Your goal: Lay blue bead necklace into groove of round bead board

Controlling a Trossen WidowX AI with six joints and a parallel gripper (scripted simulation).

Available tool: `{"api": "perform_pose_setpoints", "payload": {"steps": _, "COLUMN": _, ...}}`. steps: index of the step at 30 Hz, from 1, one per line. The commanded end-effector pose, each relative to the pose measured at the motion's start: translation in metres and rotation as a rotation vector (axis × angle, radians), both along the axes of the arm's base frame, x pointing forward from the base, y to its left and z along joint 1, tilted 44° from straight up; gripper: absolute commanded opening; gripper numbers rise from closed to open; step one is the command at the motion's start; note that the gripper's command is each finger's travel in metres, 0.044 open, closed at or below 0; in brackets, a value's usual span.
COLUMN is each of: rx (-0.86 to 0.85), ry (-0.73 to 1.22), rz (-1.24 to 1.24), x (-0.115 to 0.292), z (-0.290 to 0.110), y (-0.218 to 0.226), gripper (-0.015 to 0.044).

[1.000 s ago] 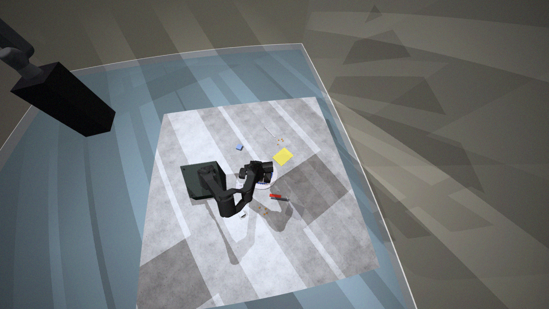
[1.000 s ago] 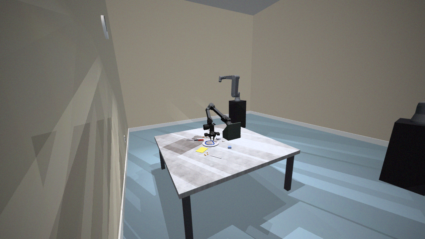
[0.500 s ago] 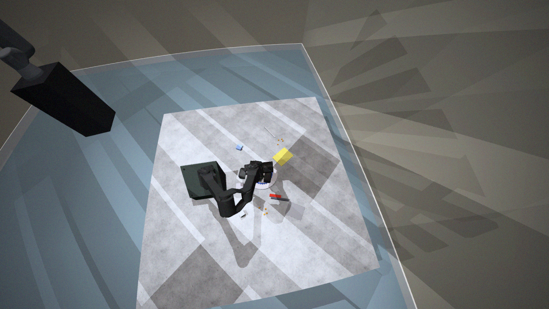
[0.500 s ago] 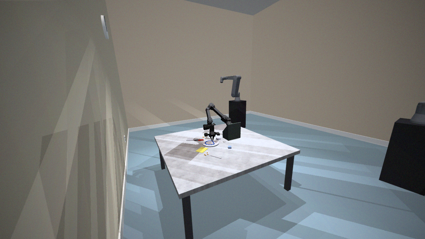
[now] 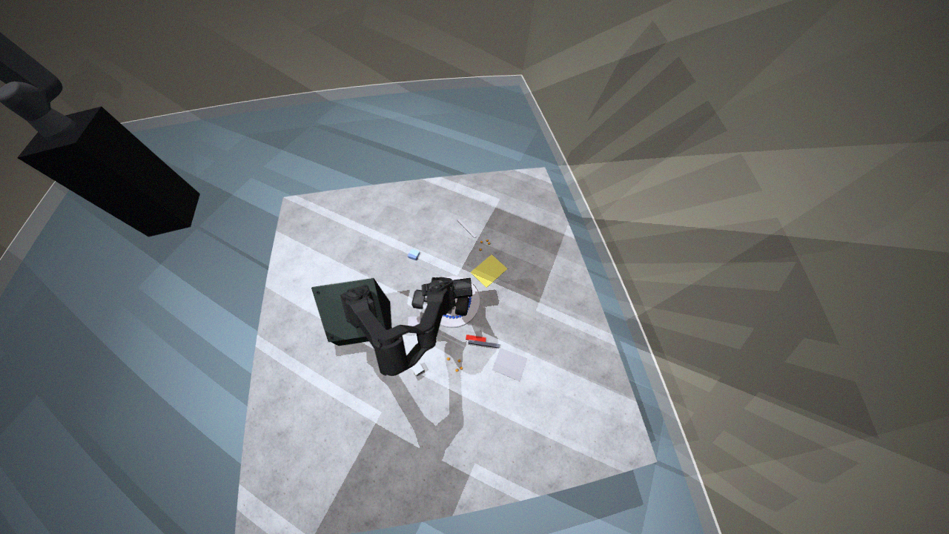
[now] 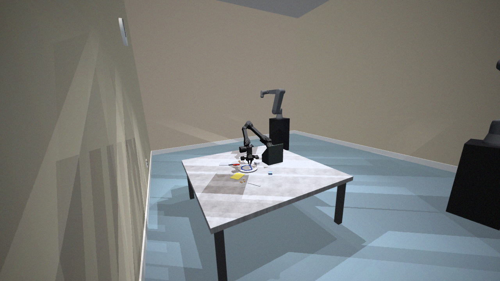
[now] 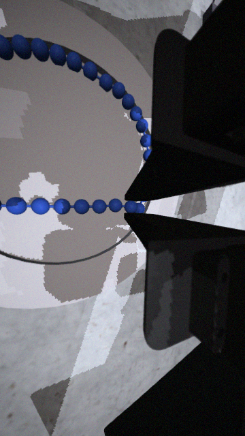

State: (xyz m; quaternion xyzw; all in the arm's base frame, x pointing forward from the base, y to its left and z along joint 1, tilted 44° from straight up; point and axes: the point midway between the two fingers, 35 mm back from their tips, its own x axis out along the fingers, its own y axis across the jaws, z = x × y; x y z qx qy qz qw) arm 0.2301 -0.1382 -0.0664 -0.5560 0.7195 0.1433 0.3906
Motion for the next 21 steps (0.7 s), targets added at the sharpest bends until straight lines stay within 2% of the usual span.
{"api": "perform_pose_setpoints", "payload": {"steps": 1, "rx": -0.006, "ry": -0.003, "rz": 0.002, "x": 0.001, "z": 0.003, "y": 0.002, "gripper": 0.0000}}
{"api": "perform_pose_setpoints", "payload": {"steps": 19, "rx": -0.006, "ry": -0.003, "rz": 0.002, "x": -0.013, "z": -0.002, "y": -0.003, "gripper": 0.0000}}
{"api": "perform_pose_setpoints", "payload": {"steps": 21, "rx": -0.002, "ry": -0.011, "rz": 0.002, "x": -0.011, "z": 0.000, "y": 0.000, "gripper": 0.0053}}
